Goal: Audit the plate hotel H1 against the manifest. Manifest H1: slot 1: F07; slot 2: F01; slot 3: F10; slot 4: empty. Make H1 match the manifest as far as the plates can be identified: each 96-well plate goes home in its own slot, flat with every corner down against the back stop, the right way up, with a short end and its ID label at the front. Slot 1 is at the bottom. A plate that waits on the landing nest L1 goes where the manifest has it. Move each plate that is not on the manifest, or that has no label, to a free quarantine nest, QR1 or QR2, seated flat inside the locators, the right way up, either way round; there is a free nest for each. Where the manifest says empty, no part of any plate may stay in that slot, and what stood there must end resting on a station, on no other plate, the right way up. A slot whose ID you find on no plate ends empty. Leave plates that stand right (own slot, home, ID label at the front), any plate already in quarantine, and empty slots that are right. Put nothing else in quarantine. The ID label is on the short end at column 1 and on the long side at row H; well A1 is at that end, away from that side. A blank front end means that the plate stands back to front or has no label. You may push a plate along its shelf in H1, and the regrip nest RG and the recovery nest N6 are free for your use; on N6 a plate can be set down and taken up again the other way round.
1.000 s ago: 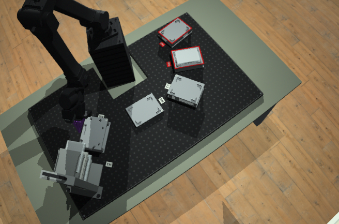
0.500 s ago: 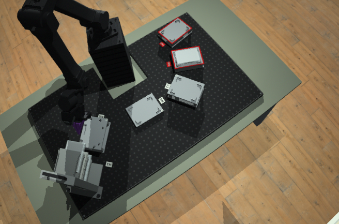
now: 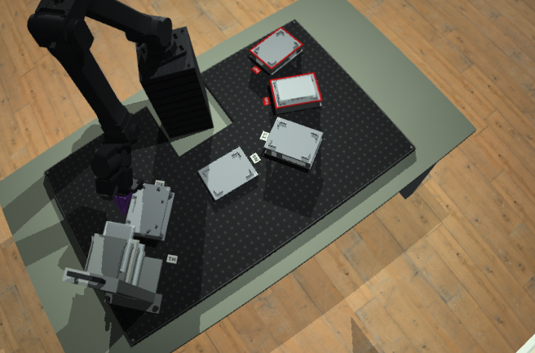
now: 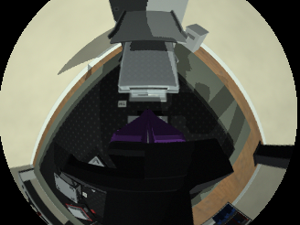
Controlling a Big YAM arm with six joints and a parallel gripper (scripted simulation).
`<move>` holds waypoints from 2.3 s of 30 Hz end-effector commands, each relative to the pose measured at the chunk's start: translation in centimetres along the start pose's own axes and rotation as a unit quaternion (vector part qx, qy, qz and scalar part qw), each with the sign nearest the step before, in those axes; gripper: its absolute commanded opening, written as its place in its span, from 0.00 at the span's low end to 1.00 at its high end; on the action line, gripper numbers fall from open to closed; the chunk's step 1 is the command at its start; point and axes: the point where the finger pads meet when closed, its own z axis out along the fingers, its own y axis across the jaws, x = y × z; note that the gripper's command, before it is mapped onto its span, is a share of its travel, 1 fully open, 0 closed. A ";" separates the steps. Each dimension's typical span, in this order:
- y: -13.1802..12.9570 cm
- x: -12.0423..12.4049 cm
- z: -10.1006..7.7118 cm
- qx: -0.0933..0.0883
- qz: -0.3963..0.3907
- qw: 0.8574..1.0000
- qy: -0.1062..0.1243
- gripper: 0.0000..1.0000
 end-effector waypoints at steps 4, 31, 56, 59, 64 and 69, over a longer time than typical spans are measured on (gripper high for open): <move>0.3 -3.0 0.3 -0.001 0.002 1.000 -0.025 0.00; 0.2 -3.6 1.5 0.000 0.003 1.000 -0.020 0.00; 0.3 -3.7 3.0 -0.001 0.003 1.000 -0.010 0.00; 0.3 -4.1 3.1 -0.001 0.003 1.000 -0.012 0.00; 0.2 -4.2 3.2 -0.001 0.004 1.000 -0.012 0.00; 0.4 -4.5 3.5 -0.001 0.003 1.000 -0.012 0.00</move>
